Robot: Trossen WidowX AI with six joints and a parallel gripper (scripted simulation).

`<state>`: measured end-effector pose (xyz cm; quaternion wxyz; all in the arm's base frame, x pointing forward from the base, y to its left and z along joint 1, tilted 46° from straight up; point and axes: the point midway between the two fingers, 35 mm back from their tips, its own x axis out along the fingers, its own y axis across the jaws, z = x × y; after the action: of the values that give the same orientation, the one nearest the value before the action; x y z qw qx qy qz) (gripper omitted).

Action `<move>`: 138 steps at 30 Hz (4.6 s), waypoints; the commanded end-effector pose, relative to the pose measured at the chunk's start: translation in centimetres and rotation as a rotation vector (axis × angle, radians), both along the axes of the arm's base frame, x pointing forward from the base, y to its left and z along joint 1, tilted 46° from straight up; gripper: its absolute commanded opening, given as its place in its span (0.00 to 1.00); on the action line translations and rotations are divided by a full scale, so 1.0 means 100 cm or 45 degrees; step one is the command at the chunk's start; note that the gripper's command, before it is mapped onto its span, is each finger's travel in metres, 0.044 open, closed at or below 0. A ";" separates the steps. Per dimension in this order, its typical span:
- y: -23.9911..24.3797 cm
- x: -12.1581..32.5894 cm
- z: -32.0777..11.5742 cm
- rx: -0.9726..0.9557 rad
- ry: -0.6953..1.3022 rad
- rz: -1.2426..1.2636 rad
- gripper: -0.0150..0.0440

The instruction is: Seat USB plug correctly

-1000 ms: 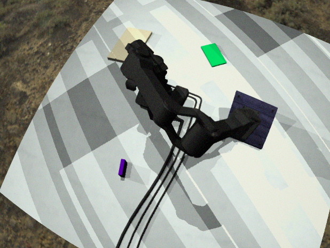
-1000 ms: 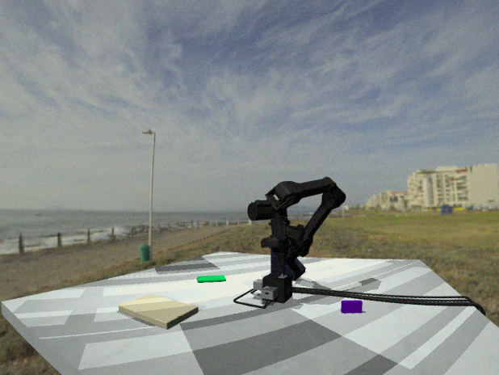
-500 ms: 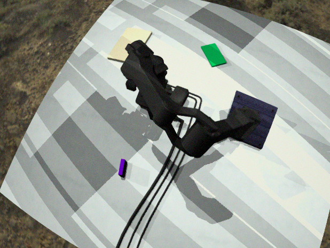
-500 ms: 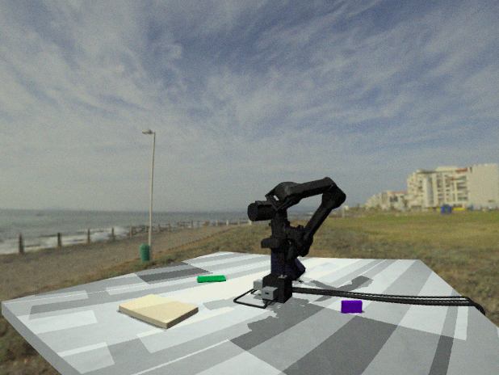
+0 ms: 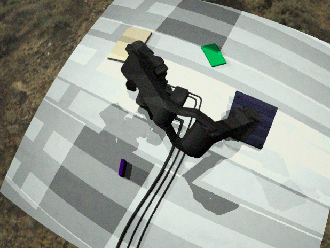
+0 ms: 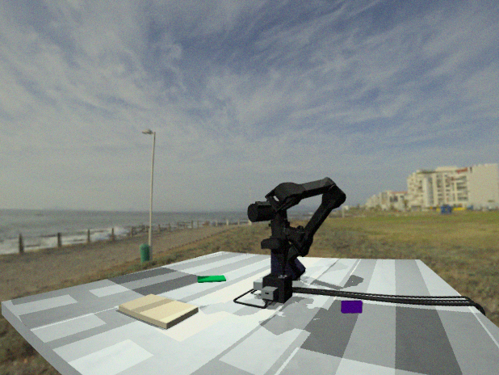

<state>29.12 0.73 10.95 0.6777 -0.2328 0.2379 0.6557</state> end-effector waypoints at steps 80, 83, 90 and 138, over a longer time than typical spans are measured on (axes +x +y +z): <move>0.007 0.001 -0.006 0.004 -0.003 -0.005 0.25; 0.007 0.001 -0.006 0.004 -0.003 -0.005 0.25; 0.007 0.001 -0.006 0.004 -0.003 -0.005 0.25; -0.004 0.000 0.002 0.000 -0.001 -0.011 0.42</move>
<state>29.14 0.72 10.95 0.6821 -0.2305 0.2376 0.6521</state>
